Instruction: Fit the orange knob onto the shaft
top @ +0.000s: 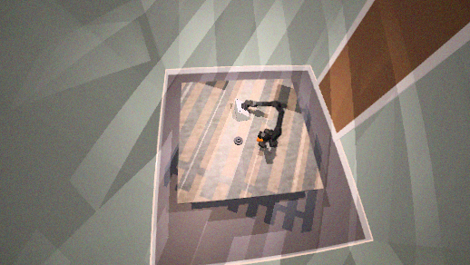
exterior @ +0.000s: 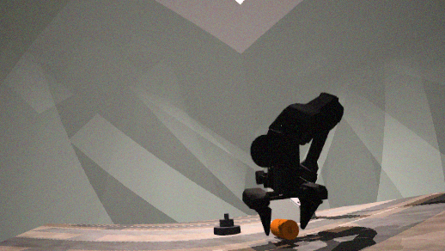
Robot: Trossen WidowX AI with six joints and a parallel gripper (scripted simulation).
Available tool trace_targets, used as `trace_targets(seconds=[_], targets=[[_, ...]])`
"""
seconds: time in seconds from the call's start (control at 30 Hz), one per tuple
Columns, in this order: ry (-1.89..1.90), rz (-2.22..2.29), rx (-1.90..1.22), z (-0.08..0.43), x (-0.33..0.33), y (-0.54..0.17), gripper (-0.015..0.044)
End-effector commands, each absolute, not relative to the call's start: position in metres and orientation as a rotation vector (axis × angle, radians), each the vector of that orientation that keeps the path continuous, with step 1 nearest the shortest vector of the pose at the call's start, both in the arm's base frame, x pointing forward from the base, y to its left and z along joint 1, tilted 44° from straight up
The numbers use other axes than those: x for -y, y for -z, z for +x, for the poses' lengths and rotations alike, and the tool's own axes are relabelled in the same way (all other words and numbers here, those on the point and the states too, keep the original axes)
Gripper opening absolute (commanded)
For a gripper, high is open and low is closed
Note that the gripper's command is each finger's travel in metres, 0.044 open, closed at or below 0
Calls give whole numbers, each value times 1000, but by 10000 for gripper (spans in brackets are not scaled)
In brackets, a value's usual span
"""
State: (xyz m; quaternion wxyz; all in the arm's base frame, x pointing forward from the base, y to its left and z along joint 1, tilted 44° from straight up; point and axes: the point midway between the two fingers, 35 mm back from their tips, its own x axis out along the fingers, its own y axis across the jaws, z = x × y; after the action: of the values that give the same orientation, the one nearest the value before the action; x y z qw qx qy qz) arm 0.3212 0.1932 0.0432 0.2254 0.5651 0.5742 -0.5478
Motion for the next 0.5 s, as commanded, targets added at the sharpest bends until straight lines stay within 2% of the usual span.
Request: trace_targets(seconds=[0.0,0.17,0.47], targets=[[1517,1566,-1586,321,-194,-41,361],[1517,1566,-1586,321,-194,-41,240],[1517,1566,-1586,321,-194,-41,240]])
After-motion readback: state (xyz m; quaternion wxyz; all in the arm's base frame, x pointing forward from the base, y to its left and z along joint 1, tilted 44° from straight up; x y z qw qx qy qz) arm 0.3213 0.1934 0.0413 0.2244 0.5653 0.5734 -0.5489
